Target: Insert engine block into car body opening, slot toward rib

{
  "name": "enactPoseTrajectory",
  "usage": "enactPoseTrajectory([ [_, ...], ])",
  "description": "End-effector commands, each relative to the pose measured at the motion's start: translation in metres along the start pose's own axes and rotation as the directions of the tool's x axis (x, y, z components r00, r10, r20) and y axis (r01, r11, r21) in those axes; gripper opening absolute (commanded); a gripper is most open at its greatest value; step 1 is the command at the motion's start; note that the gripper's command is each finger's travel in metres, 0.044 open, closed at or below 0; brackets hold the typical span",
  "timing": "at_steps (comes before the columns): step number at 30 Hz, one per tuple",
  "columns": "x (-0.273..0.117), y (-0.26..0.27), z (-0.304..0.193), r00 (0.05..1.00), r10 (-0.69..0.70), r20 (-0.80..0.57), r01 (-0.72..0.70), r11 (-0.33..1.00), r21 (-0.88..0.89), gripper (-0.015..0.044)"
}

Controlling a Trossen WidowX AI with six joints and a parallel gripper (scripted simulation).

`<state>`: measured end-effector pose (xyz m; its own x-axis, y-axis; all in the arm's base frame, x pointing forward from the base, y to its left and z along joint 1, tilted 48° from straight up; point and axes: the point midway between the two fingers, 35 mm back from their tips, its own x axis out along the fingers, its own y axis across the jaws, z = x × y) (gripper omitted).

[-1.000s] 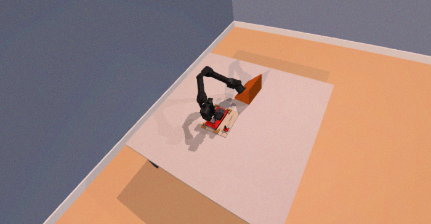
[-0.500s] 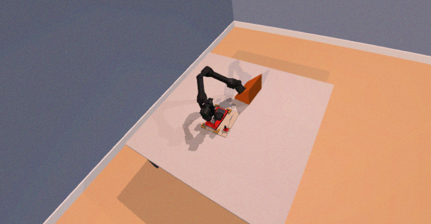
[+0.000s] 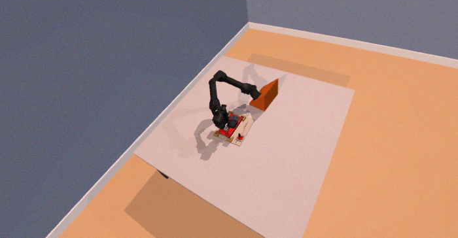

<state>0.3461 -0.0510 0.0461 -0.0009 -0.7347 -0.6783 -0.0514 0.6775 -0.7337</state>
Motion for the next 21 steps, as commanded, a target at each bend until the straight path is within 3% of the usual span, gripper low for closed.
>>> enactPoseTrajectory([
  [1, 0.0000, 0.0000, 0.0000, 1.000, 0.000, 0.000, 0.000, 1.000, 0.000, 0.0184],
  [11, 0.0000, 0.0000, 0.0000, 1.000, 0.000, 0.000, 0.000, 1.000, 0.000, 0.0440],
  [21, 0.0000, 0.0000, 0.0000, 1.000, 0.000, 0.000, 0.000, 1.000, 0.000, 0.0440],
])
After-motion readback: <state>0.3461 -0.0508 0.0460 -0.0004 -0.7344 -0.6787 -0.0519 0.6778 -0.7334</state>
